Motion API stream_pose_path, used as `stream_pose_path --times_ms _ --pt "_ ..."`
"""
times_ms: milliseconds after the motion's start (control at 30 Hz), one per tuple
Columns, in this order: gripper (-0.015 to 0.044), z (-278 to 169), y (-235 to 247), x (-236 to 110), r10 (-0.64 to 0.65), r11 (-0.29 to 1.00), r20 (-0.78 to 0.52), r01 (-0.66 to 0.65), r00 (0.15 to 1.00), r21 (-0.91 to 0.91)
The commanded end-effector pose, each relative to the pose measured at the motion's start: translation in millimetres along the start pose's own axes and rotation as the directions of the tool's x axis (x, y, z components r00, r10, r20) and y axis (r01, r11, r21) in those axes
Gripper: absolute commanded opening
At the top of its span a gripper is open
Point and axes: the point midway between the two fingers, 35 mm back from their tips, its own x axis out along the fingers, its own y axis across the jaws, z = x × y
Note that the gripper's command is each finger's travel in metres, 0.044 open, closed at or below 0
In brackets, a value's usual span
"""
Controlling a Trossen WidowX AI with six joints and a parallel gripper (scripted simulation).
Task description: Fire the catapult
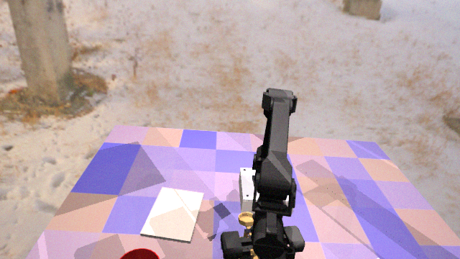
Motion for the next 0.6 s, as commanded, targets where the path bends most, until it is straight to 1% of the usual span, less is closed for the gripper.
stream_pose_path --times_ms 0,200,267,567 --pt "0.0000 4 -5 -4 -0.007 0.993 0.009 0.006 1.000 0.117" --pt "0.0000 6 -16 -3 -0.009 0.949 0.008 0.006 1.000 0.316" --pt "0.0000 5 -21 -3 -0.009 0.934 0.008 0.006 1.000 0.358" --pt "0.0000 5 -24 1 -0.010 0.932 0.008 0.006 1.000 0.363"
